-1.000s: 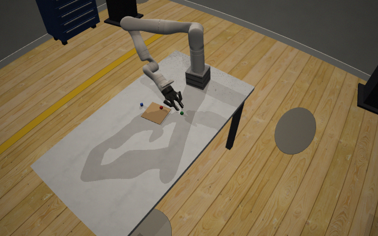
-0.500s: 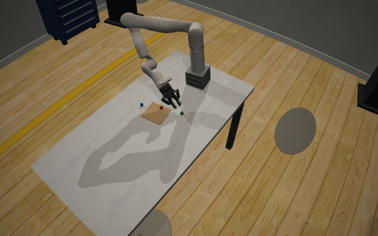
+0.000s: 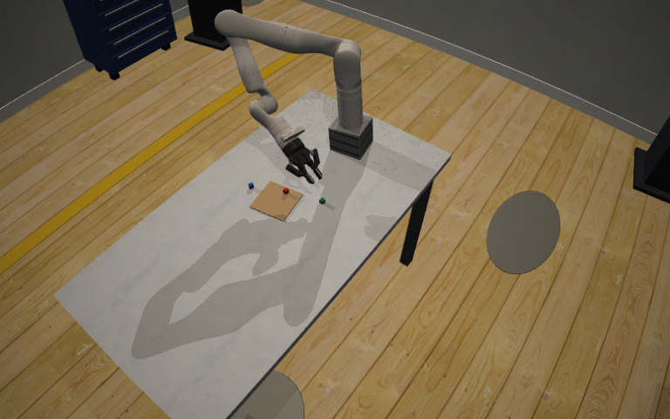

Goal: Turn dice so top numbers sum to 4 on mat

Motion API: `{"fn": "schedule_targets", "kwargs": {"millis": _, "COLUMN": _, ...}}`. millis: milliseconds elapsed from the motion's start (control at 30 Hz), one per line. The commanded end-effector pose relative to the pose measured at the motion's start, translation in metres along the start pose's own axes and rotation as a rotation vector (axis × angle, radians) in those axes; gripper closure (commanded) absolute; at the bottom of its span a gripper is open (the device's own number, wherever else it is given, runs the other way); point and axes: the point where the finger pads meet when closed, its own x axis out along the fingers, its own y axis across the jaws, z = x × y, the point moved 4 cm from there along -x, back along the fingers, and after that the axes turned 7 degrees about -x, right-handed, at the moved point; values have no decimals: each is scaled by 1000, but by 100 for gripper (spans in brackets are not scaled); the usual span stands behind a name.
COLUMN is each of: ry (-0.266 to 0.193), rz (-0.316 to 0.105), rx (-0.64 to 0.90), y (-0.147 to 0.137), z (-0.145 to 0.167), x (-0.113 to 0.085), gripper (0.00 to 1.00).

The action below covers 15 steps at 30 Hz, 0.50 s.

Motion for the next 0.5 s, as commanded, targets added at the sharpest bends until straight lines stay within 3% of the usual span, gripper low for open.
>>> {"fn": "schedule_targets", "kwargs": {"millis": 0, "ry": -12, "rz": 3, "rx": -12, "y": 3, "z": -5, "x": -7, "gripper": 69}}
{"fn": "schedule_targets", "kwargs": {"millis": 467, "ry": -21, "rz": 2, "rx": -12, "y": 4, "z": -8, "x": -8, "gripper": 69}}
